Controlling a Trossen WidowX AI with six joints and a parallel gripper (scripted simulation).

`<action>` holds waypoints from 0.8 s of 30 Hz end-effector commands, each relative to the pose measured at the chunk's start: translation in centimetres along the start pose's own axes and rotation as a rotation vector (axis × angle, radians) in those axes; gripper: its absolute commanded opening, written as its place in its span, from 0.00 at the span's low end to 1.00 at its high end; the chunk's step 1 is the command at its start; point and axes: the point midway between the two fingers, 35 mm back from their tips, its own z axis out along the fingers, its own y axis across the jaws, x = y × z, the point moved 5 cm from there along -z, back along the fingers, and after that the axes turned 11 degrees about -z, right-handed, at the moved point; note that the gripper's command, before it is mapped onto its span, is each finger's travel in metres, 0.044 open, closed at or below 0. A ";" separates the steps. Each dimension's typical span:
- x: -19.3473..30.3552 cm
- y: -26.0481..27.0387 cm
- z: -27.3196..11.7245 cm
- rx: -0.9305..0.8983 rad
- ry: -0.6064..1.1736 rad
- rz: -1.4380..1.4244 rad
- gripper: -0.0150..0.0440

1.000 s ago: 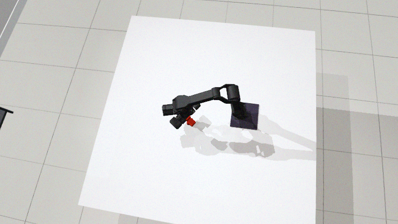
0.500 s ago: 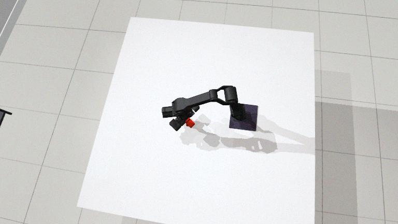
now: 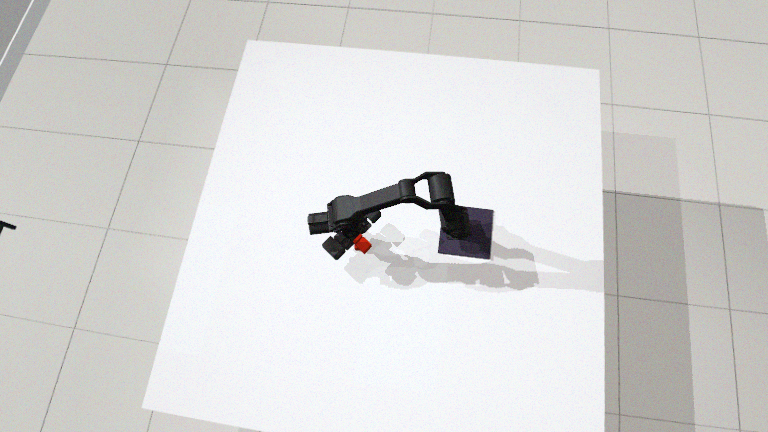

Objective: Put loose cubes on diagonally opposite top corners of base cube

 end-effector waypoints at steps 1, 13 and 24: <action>0.0 0.0 0.0 -0.005 0.002 0.005 0.48; 0.0 0.0 -1.0 0.000 0.000 0.000 0.60; 0.0 0.0 -2.8 0.000 0.000 0.000 0.60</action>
